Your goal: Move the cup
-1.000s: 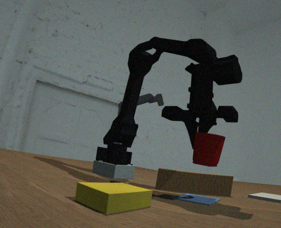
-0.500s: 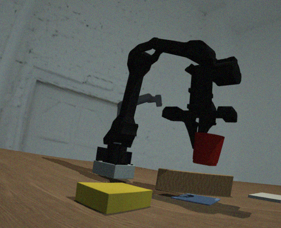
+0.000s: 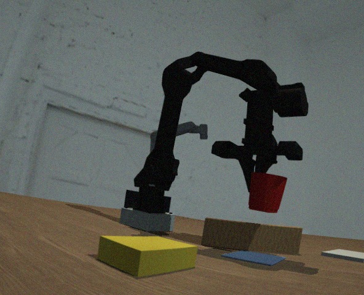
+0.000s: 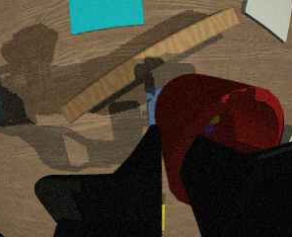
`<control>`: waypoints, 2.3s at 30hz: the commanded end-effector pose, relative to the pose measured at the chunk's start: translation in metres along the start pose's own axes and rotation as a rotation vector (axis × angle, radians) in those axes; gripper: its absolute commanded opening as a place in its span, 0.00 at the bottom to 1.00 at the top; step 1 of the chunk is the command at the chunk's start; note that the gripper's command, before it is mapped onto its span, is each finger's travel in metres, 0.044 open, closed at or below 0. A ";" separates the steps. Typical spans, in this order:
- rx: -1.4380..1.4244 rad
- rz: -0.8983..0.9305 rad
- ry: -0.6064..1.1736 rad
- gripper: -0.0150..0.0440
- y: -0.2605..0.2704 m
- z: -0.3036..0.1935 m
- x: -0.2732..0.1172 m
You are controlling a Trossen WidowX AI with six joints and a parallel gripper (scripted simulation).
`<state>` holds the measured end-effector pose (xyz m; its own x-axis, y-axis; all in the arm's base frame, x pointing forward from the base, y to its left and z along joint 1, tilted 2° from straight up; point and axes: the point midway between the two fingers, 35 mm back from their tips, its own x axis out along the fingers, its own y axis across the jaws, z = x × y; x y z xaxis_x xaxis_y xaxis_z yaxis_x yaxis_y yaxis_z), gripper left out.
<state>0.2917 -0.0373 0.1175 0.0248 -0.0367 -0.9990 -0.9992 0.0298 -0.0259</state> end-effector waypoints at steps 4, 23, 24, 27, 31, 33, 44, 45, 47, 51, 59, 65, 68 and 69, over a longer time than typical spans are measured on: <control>0.004 0.005 0.003 0.25 0.008 0.013 0.000; 0.004 0.006 0.000 0.25 0.026 0.051 -0.001; 0.004 0.006 0.000 0.25 0.027 0.052 -0.001; 0.004 0.007 -0.001 0.25 0.030 0.058 -0.001; 0.004 0.007 -0.001 0.25 0.034 0.065 -0.002; 0.004 0.007 -0.002 0.25 0.036 0.068 -0.002; 0.004 0.008 -0.003 0.25 0.047 0.087 -0.002; 0.004 0.008 -0.003 0.25 0.047 0.089 -0.002; 0.004 0.008 -0.004 0.25 0.049 0.092 -0.002; 0.004 0.009 -0.004 0.25 0.053 0.099 -0.002; 0.004 0.009 -0.005 0.25 0.062 0.111 -0.002; 0.004 0.010 -0.006 0.25 0.068 0.120 -0.002; 0.004 0.010 -0.006 0.25 0.072 0.124 -0.002; 0.004 0.010 -0.007 0.25 0.073 0.125 -0.002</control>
<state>0.2270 0.0871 0.1143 0.0209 -0.0283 -0.9994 -0.9993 0.0308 -0.0217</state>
